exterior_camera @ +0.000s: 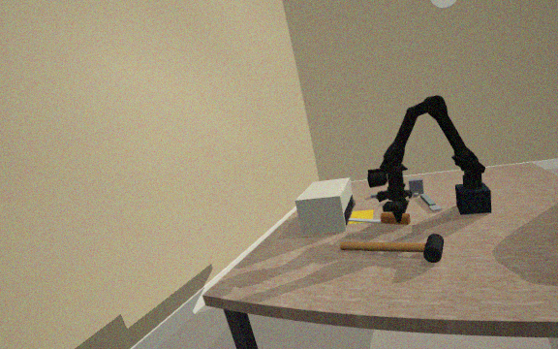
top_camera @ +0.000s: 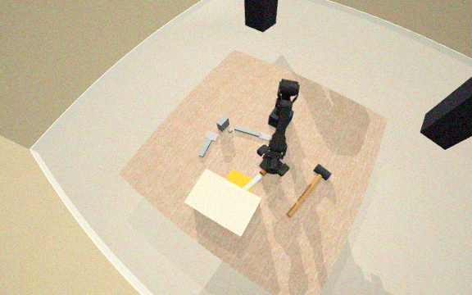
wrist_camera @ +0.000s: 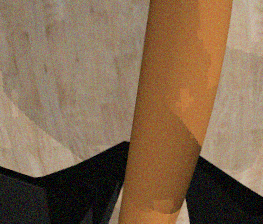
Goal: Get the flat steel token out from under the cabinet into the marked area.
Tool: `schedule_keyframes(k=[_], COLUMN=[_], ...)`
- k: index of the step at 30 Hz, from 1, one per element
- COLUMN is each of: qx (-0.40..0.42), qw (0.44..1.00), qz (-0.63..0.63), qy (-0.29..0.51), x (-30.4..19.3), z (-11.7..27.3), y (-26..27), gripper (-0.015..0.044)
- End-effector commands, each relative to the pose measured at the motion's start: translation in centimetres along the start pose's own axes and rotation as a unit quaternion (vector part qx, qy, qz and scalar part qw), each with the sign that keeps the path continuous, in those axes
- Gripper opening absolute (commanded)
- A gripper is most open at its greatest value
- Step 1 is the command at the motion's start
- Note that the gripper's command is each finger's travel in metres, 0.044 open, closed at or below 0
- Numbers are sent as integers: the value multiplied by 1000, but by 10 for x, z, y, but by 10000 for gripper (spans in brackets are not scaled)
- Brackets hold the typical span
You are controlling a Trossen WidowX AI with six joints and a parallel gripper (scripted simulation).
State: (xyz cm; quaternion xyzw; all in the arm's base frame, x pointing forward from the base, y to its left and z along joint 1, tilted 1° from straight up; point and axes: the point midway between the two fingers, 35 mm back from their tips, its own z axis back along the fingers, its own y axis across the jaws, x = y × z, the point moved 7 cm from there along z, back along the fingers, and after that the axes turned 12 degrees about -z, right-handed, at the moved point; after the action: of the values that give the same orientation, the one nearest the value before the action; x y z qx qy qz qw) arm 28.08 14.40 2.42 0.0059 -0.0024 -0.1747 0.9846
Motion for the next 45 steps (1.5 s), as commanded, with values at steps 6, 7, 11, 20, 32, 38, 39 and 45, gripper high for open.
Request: schedule_keyframes(k=[6,7,11,20,32,38,39,45], qx=[-2,-2,-2,-2,-2,-2,-2,-2], qw=[1000,1000,1000,1000,1000,1000,1000,1000], qz=[0,0,0,0,0,0,0,0], qy=[3,3,3,4,4,5,5,4], x=[-15,-16,-22,-35,-53,-63,-64,-70], z=[-1,-1,-1,-1,-1,-1,-1,-1], y=[-3,-3,-4,-6,-8,-9,-9,-9], gripper=[0,0,0,0,0,0,0,0])
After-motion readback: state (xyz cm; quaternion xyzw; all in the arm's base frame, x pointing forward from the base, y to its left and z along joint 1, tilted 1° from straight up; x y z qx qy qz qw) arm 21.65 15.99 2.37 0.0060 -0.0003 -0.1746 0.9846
